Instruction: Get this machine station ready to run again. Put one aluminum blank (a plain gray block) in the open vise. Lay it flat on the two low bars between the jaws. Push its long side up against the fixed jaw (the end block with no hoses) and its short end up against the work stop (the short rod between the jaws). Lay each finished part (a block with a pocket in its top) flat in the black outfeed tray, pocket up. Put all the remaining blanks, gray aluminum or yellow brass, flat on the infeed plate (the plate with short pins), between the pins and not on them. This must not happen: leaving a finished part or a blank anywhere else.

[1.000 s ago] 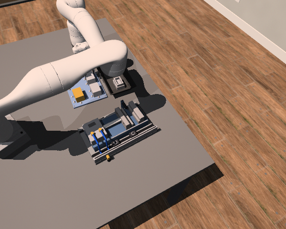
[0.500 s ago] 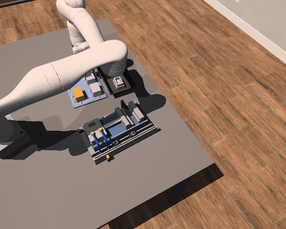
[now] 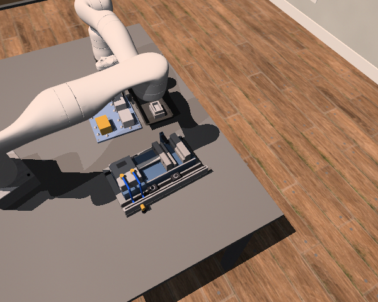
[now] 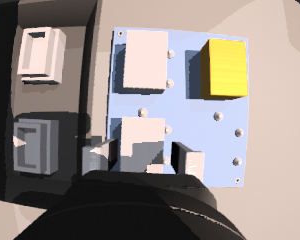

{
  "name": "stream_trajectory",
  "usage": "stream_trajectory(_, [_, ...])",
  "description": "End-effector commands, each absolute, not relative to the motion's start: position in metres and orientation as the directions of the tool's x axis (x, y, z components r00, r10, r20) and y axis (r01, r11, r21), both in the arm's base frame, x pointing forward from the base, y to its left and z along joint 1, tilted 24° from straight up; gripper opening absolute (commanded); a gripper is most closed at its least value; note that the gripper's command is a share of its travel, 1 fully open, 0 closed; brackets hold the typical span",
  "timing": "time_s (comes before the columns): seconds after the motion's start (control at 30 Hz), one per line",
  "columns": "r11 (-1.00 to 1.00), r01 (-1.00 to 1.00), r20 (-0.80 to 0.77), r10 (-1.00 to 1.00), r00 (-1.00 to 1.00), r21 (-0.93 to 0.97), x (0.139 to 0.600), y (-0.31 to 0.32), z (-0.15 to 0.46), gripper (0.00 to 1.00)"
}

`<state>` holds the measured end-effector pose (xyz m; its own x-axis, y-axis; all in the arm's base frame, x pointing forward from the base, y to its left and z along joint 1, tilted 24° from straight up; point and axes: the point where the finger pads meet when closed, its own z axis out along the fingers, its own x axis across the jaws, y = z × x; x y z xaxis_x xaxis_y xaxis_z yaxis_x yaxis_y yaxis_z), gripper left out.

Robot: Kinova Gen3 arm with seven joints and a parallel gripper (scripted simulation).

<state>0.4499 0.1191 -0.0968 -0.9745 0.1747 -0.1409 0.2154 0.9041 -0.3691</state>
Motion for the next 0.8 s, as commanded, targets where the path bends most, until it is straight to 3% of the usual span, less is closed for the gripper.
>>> stream_trajectory(0.0, [0.906,0.211,-0.144,0.168,-0.975,-0.367,0.4517,0.1181,-0.0978,1.00])
stream_trajectory(0.77, [0.906,0.211,-0.144,0.168,-0.975,-0.367,0.4535,0.1161,-0.0968,1.00])
